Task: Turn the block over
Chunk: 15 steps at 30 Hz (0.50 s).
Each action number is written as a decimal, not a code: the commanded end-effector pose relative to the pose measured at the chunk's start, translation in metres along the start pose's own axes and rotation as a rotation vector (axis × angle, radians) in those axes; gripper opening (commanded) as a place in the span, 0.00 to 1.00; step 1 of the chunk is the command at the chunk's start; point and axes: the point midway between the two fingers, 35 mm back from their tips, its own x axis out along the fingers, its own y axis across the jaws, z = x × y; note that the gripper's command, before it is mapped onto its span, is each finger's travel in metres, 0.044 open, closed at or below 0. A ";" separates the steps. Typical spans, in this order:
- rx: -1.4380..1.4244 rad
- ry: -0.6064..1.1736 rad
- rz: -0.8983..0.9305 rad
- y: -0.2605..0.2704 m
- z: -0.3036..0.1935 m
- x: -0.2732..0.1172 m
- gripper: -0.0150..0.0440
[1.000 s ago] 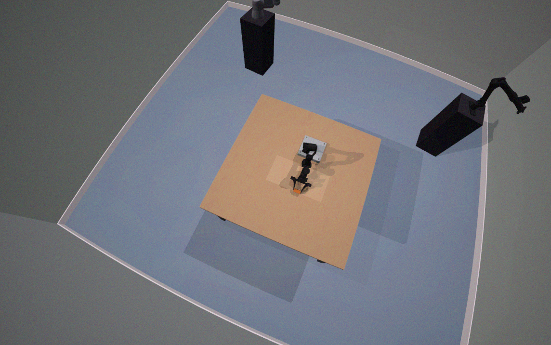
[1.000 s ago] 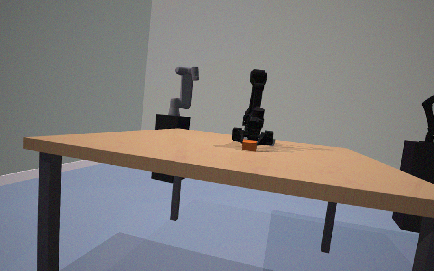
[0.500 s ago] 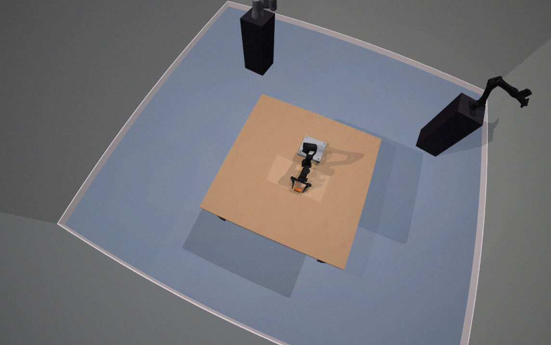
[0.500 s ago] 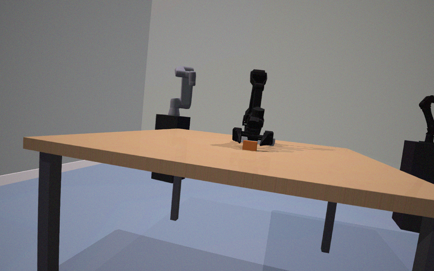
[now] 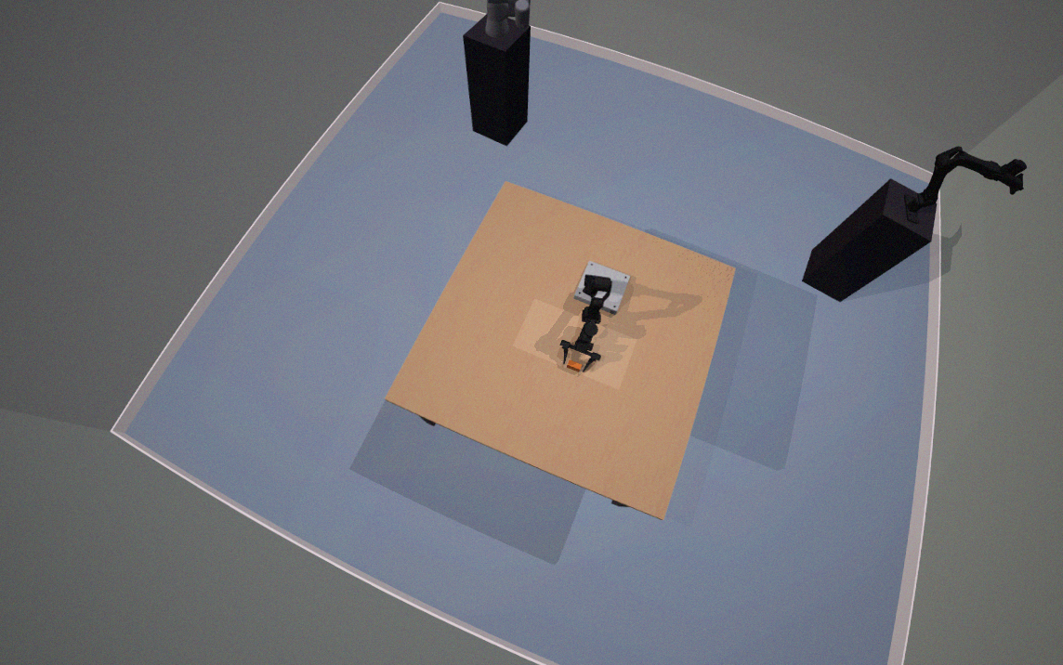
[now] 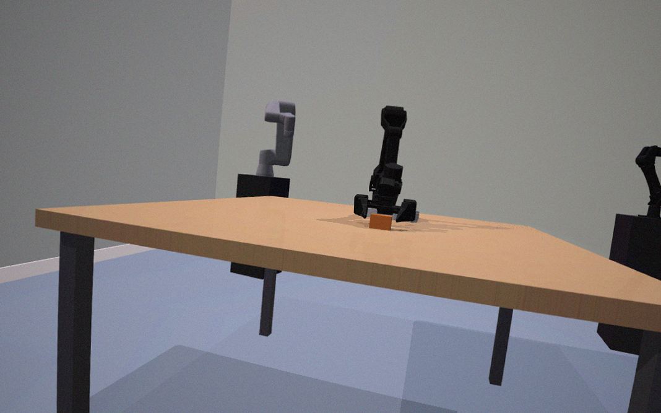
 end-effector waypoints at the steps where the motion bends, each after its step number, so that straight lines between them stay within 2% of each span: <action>1: -0.003 0.000 -0.005 -0.001 0.000 0.000 1.00; 7: -0.005 0.024 -0.004 0.000 0.000 0.003 1.00; 15: -0.010 0.309 0.002 0.006 0.022 0.009 1.00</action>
